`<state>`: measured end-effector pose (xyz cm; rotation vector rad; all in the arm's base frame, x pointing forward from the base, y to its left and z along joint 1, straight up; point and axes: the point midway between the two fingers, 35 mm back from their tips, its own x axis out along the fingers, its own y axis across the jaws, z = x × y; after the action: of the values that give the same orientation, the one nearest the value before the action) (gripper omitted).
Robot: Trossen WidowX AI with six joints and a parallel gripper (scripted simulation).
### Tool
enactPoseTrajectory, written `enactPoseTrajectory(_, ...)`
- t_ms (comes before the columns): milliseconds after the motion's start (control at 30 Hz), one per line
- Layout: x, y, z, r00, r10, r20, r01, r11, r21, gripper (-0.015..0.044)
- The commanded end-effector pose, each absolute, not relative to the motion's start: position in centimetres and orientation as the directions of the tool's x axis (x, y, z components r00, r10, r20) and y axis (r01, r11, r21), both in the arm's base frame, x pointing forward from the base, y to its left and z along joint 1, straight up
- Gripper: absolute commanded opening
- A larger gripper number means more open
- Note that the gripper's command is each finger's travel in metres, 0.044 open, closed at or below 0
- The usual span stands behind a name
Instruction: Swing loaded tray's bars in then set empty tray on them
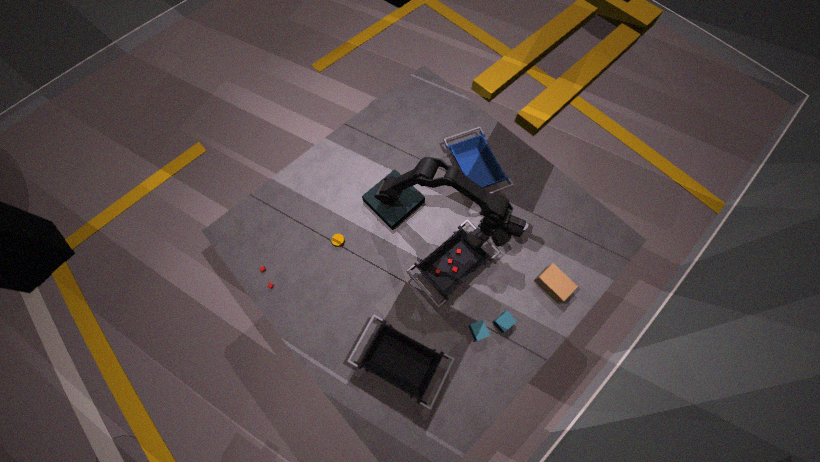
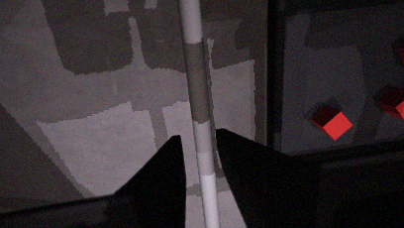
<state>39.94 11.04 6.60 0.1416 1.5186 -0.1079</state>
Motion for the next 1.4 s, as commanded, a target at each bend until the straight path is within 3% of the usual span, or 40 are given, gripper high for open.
enactPoseTrajectory(0, 39.8, 10.9, 4.5, 0.041, 0.011, -0.999, 0.163, 0.986, 0.018, 0.0082)
enactPoseTrajectory(1367, 38.6, 3.6, 6.9, 0.040, 0.004, -0.999, 0.164, 0.986, 0.010, 0.0082)
